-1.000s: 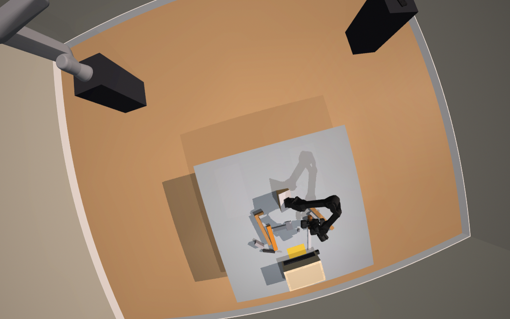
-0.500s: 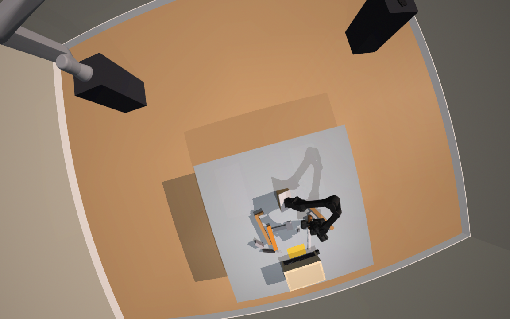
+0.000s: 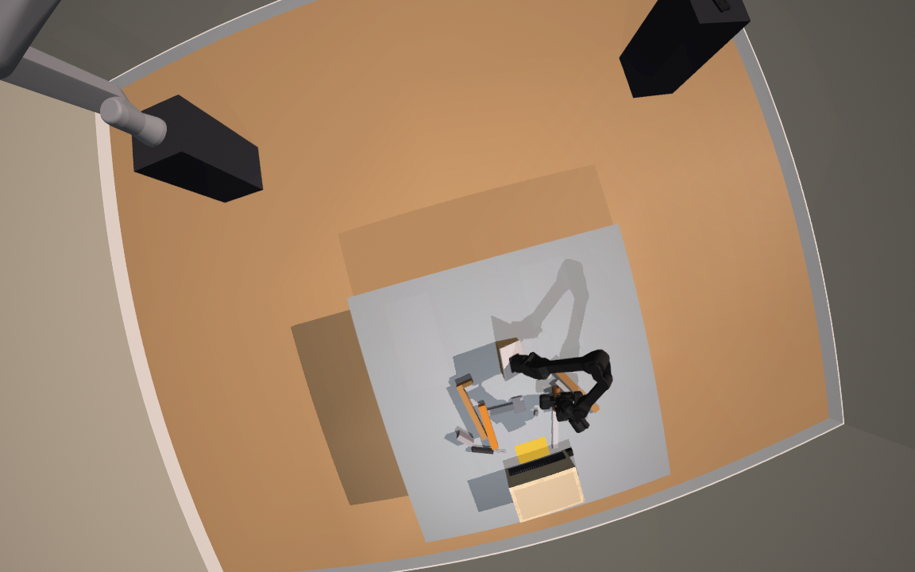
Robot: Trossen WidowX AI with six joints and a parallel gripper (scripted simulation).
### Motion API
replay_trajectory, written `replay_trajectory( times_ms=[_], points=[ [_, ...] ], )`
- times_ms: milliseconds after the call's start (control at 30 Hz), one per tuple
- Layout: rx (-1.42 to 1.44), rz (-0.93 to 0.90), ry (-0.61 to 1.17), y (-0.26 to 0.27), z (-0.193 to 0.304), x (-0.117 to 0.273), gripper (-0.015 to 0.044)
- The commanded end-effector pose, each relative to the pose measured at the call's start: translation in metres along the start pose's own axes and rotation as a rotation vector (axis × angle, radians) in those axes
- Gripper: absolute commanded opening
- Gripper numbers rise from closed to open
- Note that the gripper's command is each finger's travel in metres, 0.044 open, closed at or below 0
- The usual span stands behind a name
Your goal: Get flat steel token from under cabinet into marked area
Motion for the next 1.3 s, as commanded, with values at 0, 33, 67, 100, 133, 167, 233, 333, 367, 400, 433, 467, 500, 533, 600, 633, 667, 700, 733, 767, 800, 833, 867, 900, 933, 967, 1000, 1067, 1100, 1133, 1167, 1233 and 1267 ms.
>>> replay_trajectory(
  times_ms=[0,33,67,100,133,167,233,333,367,400,433,467,500,533,600,633,667,700,733,767,800,833,867,900,933,967,1000,1067,1100,1133,1167,1233,1267],
  points=[
    [0.002,0.000,0.000,0.000,0.000,0.000,0.0151],
    [0.002,0.000,0.000,0.000,0.000,0.000,0.0145],
    [0.002,0.000,0.000,0.000,0.000,0.000,0.0138],
    [0.002,0.000,0.000,0.000,0.000,0.000,0.0131],
    [0.002,0.000,0.000,0.000,0.000,0.000,0.0125],
    [0.002,0.000,0.000,0.000,0.000,0.000,0.0118],
    [0.002,0.000,0.000,0.000,0.000,0.000,0.0105],
    [0.002,0.000,0.000,0.000,0.000,0.000,0.0026],
    [0.002,0.000,0.000,0.000,0.000,0.000,0.0000],
    [0.001,0.000,0.000,0.000,0.000,0.000,0.0000],
    [0.002,0.000,0.000,0.000,0.000,0.000,0.0000],
    [0.002,0.000,0.000,0.000,-0.001,0.000,0.0000],
    [0.002,0.000,0.000,0.001,-0.001,0.000,0.0000],
    [0.002,0.000,0.000,0.001,-0.002,0.000,0.0000],
    [0.003,0.000,0.001,0.001,-0.003,0.000,0.0000],
    [0.004,0.000,0.001,0.001,-0.004,0.000,0.0000],
    [0.004,0.000,0.001,0.002,-0.006,0.000,0.0000],
    [0.004,0.000,0.001,0.002,-0.007,0.000,0.0000],
    [0.005,0.000,0.001,0.002,-0.008,0.000,0.0000],
    [0.005,0.001,0.002,0.002,-0.009,0.000,0.0000],
    [0.006,0.001,0.002,0.002,-0.010,0.000,0.0000],
    [0.006,0.001,0.002,0.003,-0.011,0.000,0.0000],
    [0.006,0.001,0.002,0.003,-0.012,0.000,0.0000],
    [0.007,0.001,0.002,0.003,-0.013,0.000,0.0000],
    [0.007,0.001,0.002,0.003,-0.014,0.000,0.0000],
    [0.007,0.001,0.002,0.004,-0.015,0.000,0.0000],
    [0.007,0.001,0.002,0.004,-0.017,0.000,0.0000],
    [0.008,0.001,0.003,0.004,-0.019,0.000,0.0000],
    [0.008,0.001,0.003,0.005,-0.020,0.000,0.0000],
    [0.009,0.001,0.003,0.005,-0.021,0.000,0.0000],
    [0.009,0.001,0.003,0.005,-0.022,0.000,0.0000],
    [0.009,0.001,0.003,0.005,-0.024,0.000,0.0000],
    [0.009,0.001,0.003,0.006,-0.026,0.000,0.0000]
  ],
)
Point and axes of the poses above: the point midway between the two fingers, 35 mm back from their tips, its own x axis back along the fingers, its own y axis across the jaws, z = x × y, the point moved 3 cm from there along x, back along the fingers, and after that the axes turned 11 degrees about -x, right-handed, at the moved point
